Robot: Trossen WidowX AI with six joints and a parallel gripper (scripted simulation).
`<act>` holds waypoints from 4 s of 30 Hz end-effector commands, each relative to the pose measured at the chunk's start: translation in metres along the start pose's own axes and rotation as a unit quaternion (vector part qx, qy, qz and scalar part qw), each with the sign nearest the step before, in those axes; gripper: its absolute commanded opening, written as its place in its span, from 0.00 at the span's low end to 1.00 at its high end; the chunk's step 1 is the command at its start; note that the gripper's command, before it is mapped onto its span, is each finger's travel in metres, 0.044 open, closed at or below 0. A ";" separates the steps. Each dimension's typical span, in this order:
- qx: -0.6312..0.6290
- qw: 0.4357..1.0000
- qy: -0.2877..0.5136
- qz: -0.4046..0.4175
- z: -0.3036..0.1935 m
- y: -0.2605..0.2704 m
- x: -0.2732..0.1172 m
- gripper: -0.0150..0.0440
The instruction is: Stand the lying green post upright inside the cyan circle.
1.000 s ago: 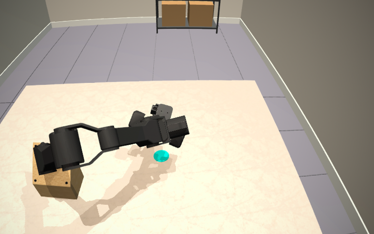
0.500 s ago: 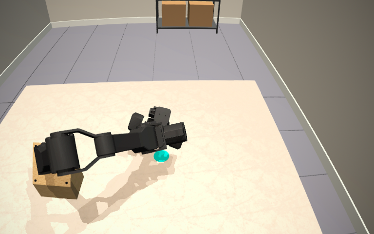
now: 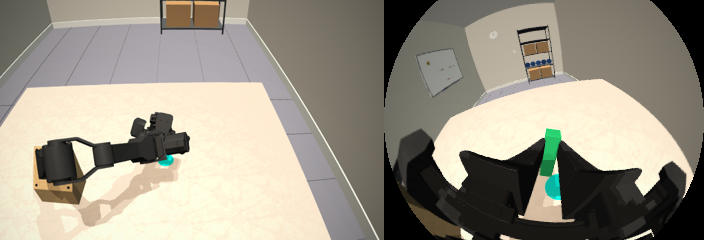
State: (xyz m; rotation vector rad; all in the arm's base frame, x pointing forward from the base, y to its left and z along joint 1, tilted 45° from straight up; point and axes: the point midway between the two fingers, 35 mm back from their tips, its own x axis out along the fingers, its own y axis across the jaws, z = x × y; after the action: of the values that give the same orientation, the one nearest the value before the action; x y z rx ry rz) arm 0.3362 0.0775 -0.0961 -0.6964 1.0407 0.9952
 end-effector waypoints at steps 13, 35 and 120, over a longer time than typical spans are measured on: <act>-0.026 0.998 -0.062 -0.019 0.003 0.000 -0.012 0.29; -0.064 0.987 -0.135 -0.048 0.004 0.002 -0.029 0.29; -0.090 0.978 -0.177 -0.070 -0.091 -0.020 0.005 0.74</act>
State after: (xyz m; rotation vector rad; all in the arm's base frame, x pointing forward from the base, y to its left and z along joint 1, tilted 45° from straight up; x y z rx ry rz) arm 0.3213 -0.0064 -0.1342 -0.6976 0.5914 1.0500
